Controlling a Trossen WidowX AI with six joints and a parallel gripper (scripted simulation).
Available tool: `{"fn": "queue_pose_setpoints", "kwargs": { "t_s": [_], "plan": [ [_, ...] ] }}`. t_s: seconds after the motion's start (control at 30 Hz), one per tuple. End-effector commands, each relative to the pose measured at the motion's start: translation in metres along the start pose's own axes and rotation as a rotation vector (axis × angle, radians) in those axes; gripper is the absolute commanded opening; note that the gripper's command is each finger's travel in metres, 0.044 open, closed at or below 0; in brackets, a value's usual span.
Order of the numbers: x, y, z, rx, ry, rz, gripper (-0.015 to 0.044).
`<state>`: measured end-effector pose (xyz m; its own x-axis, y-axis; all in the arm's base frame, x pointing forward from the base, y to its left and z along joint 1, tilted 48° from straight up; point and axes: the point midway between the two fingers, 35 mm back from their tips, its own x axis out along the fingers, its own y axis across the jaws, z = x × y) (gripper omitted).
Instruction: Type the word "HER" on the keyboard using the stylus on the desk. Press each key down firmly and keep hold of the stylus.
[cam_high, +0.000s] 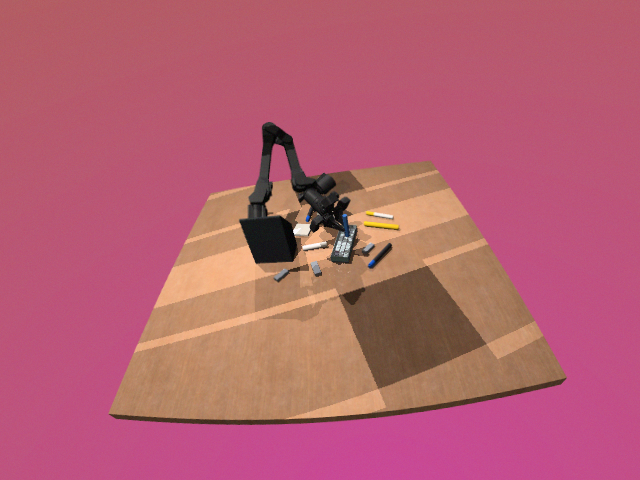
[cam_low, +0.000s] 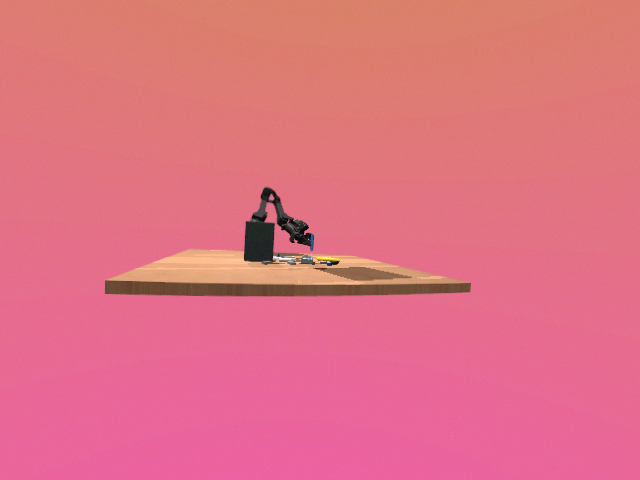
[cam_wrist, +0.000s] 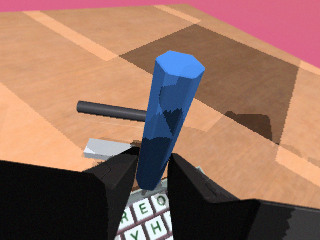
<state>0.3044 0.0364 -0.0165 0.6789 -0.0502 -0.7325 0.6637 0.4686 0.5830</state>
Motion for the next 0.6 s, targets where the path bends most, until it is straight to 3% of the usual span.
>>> {"fn": "queue_pose_setpoints", "kwargs": {
  "t_s": [0.0,0.3,0.37,0.57],
  "plan": [
    [-0.006,-0.001,0.009,-0.002,0.001,0.001,0.0081],
    [-0.004,0.0,0.007,0.002,-0.004,0.002,0.0044],
    [-0.005,0.002,0.007,0.002,-0.004,0.002,0.0],
    [-0.014,0.013,0.005,-0.001,0.0,0.001,0.0]
  ]
}}
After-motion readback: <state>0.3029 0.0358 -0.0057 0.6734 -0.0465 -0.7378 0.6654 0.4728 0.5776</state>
